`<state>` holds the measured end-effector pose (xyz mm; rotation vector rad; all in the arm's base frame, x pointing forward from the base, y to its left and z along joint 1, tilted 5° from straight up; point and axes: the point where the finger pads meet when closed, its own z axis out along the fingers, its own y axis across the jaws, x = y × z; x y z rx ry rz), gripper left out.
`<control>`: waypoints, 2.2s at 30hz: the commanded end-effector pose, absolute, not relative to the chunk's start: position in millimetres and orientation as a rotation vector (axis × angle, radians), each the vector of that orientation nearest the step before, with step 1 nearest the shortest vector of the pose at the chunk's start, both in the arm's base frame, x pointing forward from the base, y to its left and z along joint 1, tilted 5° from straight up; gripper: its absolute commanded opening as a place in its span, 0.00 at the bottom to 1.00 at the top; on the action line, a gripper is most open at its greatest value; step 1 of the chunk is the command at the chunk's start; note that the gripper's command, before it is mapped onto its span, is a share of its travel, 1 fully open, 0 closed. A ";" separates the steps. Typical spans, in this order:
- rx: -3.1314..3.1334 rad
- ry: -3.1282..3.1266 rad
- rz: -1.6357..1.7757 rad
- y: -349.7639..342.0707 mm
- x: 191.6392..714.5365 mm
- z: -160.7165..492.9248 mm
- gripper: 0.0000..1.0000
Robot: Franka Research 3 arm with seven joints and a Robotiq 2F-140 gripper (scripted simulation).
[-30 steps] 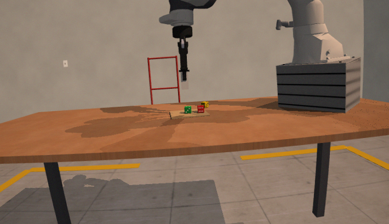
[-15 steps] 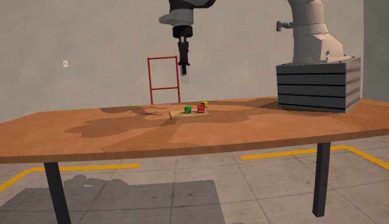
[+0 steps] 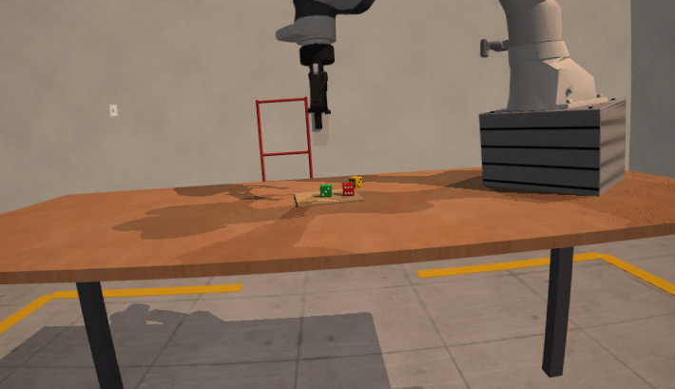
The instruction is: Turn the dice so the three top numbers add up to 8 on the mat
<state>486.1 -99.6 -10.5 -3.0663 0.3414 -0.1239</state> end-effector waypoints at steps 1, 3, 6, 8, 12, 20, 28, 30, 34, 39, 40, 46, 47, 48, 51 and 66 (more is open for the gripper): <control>-3.033 0.547 -0.109 -103.7 481.7 -13.0 1.00; -3.009 0.660 -0.103 -106.3 479.7 -14.1 1.00; -2.984 0.759 -0.098 -108.6 477.9 -15.0 1.00; -2.966 0.823 -0.094 -110.1 476.7 -15.6 1.00; -2.935 0.922 -0.089 -112.3 474.9 -16.5 1.00; -2.854 1.141 -0.077 -117.4 470.8 -18.4 1.00; -2.783 1.301 -0.068 -121.0 467.8 -19.7 1.00; -2.737 1.393 -0.063 -123.2 466.0 -20.5 1.00; -2.681 1.495 -0.057 -125.5 464.0 -21.4 1.00; -2.605 1.624 -0.050 -128.6 461.4 -22.4 1.00; -2.589 1.648 -0.049 -129.1 460.9 -22.6 1.00; -2.498 1.781 -0.041 -132.3 458.2 -23.7 1.00; -2.482 1.804 -0.040 -132.9 457.7 -23.9 1.00; -2.465 1.826 -0.038 -133.4 457.3 -24.1 1.00; -2.411 1.897 -0.034 -135.1 455.8 -24.6 1.00; -2.131 2.205 -0.016 -143.0 448.9 -27.0 1.00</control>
